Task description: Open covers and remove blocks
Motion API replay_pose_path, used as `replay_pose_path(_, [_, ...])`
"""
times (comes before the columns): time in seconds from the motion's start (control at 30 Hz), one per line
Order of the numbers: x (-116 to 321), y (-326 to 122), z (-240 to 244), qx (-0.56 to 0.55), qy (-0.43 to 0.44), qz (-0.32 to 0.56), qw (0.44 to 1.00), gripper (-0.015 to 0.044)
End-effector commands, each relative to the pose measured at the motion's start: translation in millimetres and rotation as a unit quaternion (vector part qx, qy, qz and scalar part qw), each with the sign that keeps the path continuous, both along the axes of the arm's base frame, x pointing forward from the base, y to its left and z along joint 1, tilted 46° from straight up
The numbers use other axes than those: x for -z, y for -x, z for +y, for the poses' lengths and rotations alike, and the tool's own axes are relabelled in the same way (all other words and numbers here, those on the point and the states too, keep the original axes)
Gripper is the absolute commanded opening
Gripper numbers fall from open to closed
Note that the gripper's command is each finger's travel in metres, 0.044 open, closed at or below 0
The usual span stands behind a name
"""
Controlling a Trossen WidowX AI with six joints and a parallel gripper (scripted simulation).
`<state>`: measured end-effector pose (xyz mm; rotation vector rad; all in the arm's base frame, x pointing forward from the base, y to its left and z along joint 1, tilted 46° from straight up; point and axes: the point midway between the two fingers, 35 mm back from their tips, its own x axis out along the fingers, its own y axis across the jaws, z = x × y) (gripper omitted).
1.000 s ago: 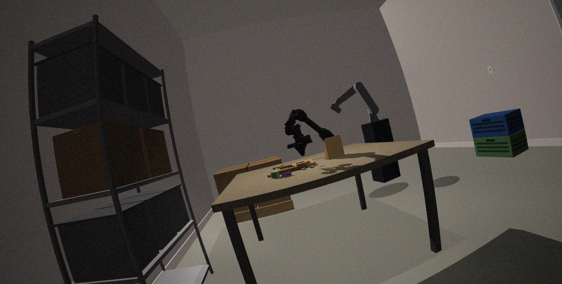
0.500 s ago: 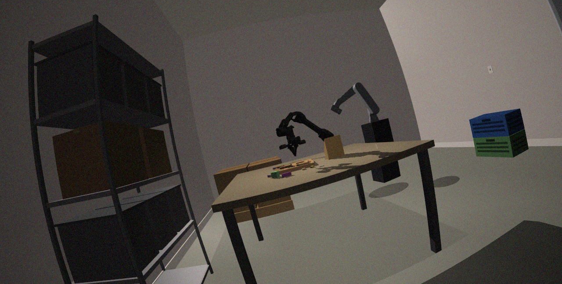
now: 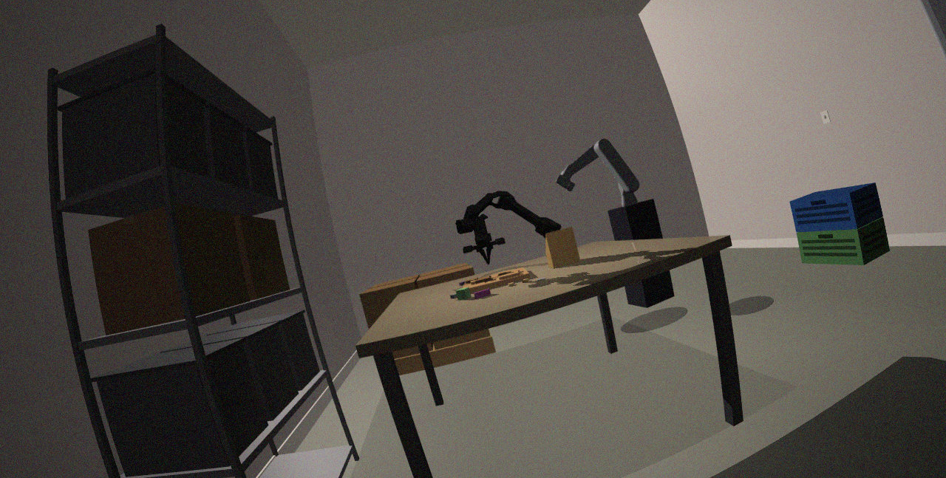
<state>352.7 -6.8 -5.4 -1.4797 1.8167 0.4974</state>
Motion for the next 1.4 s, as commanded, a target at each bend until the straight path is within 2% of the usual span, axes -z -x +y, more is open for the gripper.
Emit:
replay_pose_path(0.0, [-15, -2, -17, 0.035, 0.008, -0.032, 0.999, 0.0000])
replay_pose_path(0.7, [-90, 8, -104, 0.196, 0.051, -0.178, 0.963, 0.0000])
replay_pose_path(1.37, [-56, 11, -140, 0.197, 0.053, -0.179, 0.962, 0.0000])
